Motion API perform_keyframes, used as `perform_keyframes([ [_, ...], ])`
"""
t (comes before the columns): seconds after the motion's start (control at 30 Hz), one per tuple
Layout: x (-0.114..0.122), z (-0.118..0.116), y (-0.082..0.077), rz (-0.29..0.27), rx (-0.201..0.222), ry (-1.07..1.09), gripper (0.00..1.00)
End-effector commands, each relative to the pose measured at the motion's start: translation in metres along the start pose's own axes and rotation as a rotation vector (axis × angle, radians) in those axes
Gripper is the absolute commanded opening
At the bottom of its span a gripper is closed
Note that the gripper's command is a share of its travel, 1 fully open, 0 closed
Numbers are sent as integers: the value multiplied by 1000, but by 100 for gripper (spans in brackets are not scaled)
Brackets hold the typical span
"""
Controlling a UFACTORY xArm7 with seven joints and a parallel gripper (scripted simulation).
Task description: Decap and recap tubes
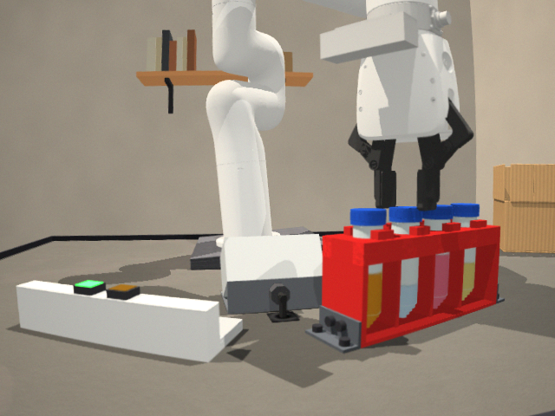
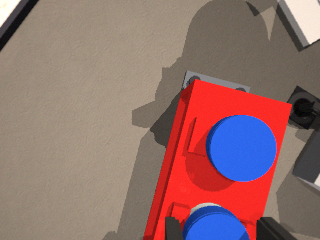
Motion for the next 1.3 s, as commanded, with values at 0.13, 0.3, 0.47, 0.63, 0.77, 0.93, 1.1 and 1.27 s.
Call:
perform_keyframes([
  [0.13,0,-1,2,-1,-5,0,46],
  [0.3,0,-1,4,-1,-5,0,46],
  [0.47,0,-1,6,-1,-5,0,46],
  [0.63,0,-1,8,-1,-5,0,46],
  [0.77,0,-1,9,-1,-5,0,46],
  [0.93,0,-1,9,-1,-5,0,0],
  [1.1,0,-1,9,-1,-5,0,0],
  [1.27,0,-1,9,-1,-5,0,0],
])
Point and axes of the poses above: the point where the finger pads meet when closed, its own y axis out along the fingers, its own z axis across the jaws, x = y × z, the point moved 9 cm from there along -y, back along the fingers, and after that the axes turned 14 degrees about y, right-handed, at the moved point
